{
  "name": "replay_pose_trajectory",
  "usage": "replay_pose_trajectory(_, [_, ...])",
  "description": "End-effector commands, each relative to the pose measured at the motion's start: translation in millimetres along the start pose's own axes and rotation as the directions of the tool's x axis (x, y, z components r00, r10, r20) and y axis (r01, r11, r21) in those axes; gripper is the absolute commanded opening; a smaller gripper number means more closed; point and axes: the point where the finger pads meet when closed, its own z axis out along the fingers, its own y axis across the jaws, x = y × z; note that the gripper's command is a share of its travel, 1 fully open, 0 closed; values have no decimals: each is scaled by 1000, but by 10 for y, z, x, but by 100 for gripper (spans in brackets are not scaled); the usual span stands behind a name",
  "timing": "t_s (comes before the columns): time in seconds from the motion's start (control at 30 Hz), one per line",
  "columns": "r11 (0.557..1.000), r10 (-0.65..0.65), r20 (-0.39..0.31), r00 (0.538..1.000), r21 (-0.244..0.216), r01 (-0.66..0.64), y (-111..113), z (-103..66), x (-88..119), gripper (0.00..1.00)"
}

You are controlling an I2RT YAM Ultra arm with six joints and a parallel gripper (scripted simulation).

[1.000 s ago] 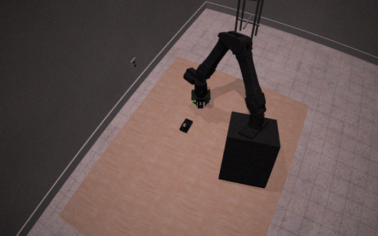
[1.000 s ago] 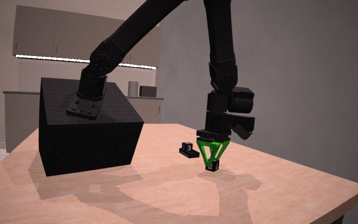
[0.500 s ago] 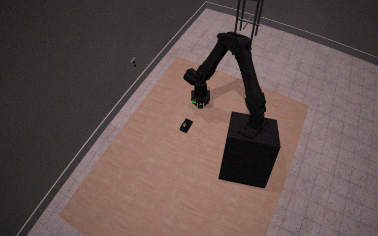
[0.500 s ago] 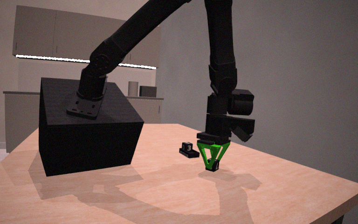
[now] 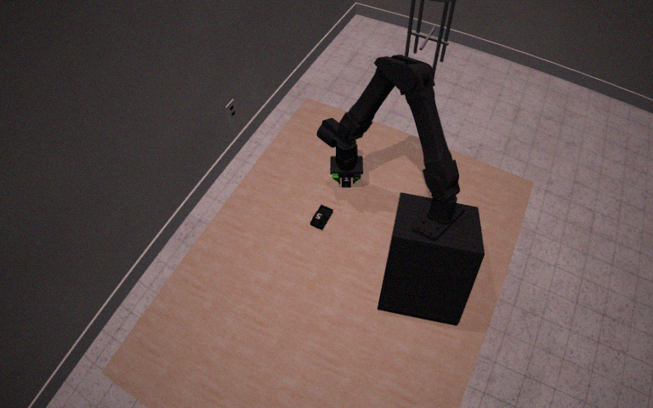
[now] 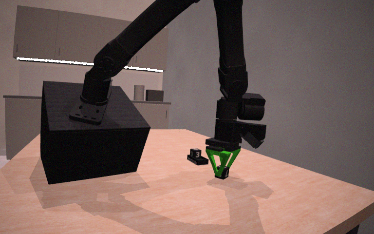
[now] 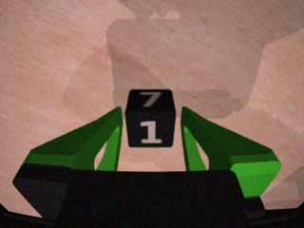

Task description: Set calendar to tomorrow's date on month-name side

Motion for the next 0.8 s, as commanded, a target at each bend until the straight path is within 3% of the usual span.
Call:
replay_pose_trajectory(0.0, [1000, 1, 8, 1000, -9, -1, 29, -27, -27, 45])
replay_pose_trajectory(0.5, [1000, 1, 8, 1000, -9, -1, 29, -27, -27, 45])
replay_pose_trajectory(0.53, [1000, 1, 8, 1000, -9, -1, 29, -27, -27, 26])
replay_pose_trajectory(0.77, [1000, 1, 8, 1000, -9, -1, 29, -27, -27, 26])
